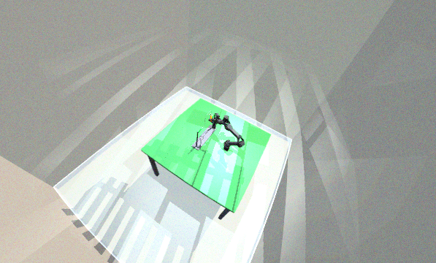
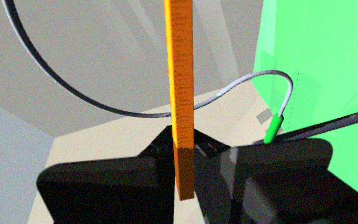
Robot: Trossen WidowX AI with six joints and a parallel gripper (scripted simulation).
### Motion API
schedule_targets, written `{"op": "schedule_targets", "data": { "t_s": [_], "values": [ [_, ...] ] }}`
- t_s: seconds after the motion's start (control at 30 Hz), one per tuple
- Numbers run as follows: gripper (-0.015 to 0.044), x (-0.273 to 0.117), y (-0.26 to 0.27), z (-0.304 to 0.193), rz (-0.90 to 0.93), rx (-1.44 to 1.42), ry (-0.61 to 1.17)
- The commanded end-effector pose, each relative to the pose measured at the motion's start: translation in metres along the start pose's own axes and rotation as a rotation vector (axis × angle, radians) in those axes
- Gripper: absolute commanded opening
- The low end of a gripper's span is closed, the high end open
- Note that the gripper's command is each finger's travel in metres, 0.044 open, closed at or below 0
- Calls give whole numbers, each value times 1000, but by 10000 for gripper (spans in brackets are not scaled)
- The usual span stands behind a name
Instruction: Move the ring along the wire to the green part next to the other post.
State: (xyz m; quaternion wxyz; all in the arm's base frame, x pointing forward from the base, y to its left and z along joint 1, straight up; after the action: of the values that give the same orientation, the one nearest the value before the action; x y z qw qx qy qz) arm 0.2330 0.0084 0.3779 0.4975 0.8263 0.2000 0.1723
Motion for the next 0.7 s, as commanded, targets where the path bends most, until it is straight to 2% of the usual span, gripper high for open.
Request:
{"op": "schedule_targets", "data": {
  "t_s": [0.0, 0.67],
  "values": [
    [-150, 0, 3, -3, -13, -38, 2],
    [-150, 0, 2, -3, -94, -158, -25]
  ]
}}
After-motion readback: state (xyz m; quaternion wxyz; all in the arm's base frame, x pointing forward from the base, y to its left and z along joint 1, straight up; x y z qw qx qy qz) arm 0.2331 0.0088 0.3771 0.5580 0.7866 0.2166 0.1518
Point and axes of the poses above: the point midway between the two fingers, 35 mm back from their tips, its own x axis out along the fingers, its own y axis across the jaws, z = x × y, the point moved 4 cm from there along -x, back along the fingers, and after that the axes turned 13 degrees about x, right-handed, at the moved point
